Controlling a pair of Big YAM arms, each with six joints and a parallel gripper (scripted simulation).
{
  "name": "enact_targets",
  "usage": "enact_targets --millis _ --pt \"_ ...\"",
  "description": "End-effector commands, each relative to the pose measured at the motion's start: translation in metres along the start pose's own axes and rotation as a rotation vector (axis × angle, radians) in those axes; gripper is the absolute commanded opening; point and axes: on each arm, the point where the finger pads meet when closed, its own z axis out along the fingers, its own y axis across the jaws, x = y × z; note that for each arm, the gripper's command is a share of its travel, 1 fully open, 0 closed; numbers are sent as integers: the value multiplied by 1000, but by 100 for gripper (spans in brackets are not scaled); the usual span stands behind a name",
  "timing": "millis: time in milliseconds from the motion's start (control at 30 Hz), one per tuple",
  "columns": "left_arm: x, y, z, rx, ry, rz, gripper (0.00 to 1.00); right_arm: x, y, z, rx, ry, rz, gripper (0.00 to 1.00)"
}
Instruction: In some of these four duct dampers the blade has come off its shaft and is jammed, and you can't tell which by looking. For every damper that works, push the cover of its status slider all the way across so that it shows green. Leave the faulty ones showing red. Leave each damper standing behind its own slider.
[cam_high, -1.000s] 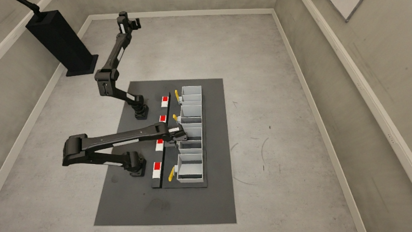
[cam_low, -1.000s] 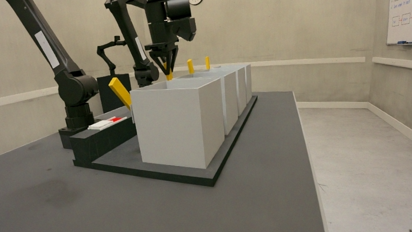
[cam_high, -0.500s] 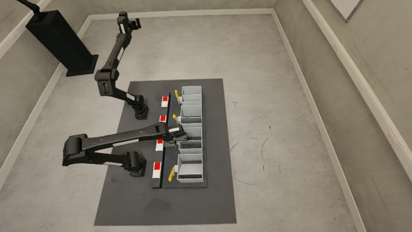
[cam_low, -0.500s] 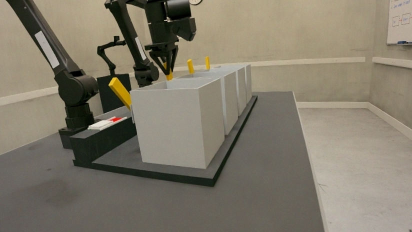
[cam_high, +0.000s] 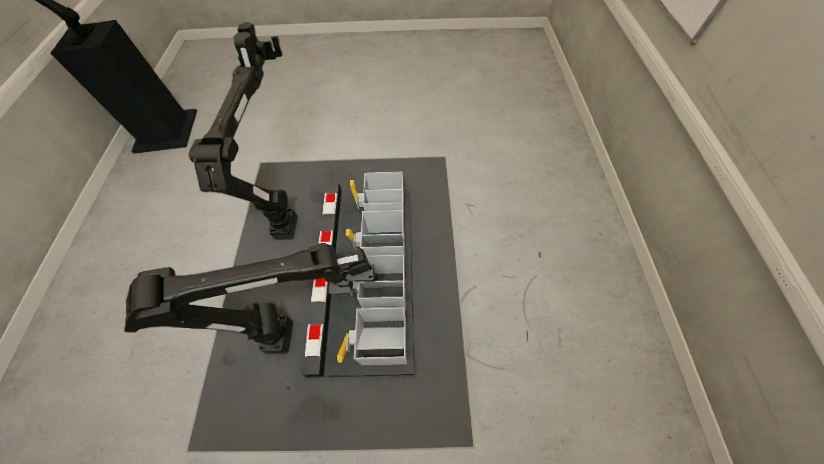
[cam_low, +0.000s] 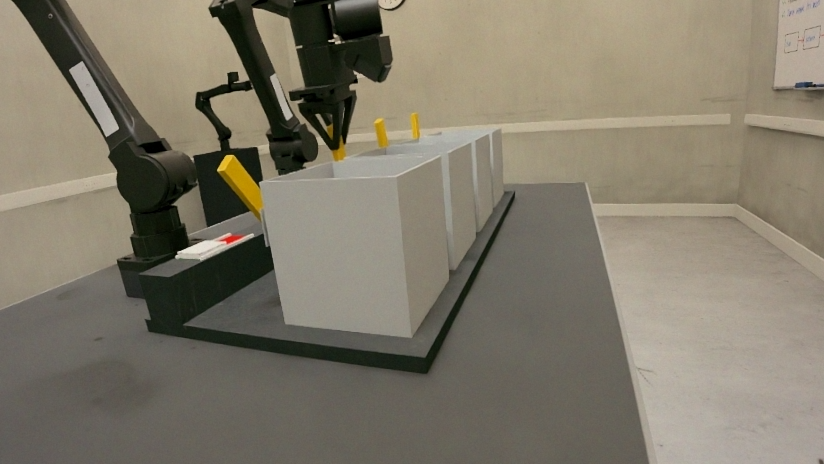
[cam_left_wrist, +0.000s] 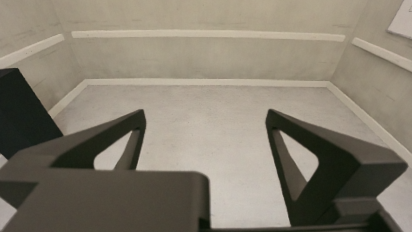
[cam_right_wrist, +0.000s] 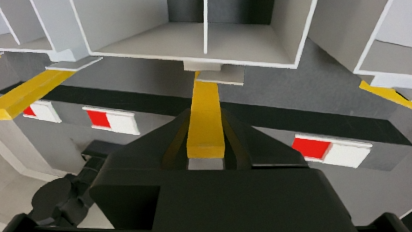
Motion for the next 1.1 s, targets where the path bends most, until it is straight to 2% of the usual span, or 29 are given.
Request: enact_targets --millis 0,1067 --pt "-36 3 0 -3 -53 13 100 -8 7 -6 -11 -28 -6 17" --pt "-36 3 0 -3 -53 13 100 -7 -5 -6 -78 -34 -9 17"
